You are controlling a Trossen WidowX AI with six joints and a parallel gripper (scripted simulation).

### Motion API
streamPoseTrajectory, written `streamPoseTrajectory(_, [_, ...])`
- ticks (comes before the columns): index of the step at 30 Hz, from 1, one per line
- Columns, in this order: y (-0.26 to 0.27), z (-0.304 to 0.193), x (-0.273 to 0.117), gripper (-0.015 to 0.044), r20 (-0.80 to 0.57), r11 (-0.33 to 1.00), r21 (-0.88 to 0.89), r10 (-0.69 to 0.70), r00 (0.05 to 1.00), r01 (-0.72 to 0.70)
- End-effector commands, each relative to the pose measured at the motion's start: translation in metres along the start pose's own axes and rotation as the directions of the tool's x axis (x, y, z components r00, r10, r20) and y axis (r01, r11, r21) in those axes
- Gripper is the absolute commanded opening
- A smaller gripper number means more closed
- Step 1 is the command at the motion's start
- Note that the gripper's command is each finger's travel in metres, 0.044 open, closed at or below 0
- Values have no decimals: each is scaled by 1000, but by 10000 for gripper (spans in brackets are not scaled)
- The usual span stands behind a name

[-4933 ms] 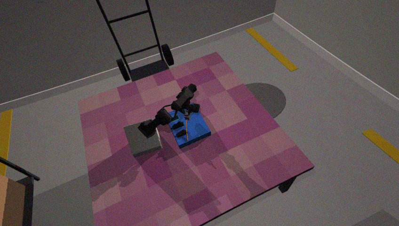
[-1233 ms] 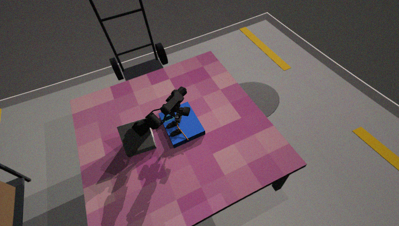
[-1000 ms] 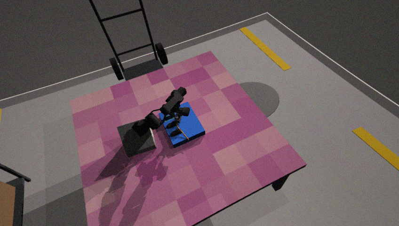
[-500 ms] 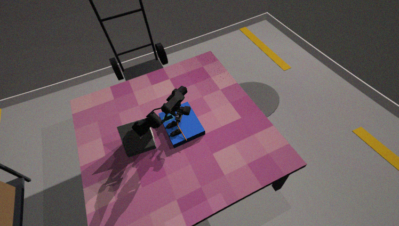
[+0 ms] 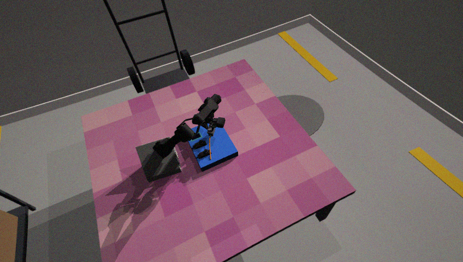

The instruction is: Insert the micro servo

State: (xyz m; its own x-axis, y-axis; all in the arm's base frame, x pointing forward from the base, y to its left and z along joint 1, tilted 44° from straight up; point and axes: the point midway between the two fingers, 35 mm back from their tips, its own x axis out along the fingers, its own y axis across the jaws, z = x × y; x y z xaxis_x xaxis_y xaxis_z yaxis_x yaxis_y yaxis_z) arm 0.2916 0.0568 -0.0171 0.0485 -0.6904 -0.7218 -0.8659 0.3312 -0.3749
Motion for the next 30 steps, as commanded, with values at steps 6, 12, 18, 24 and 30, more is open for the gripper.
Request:
streamPoseTrajectory(6, [23,35,-4,0,13,1000,4,-2,1000,2])
streamPoseTrajectory(12, [29,42,-4,0,13,1000,9,-1,1000,1])
streamPoseTrajectory(18, [29,42,-4,0,13,988,154,-1,1000,-1])
streamPoseTrajectory(24, [29,42,-4,0,13,935,356,-1,1000,-3])
streamPoseTrajectory(30, [29,42,-4,0,13,840,542,-1,1000,-6])
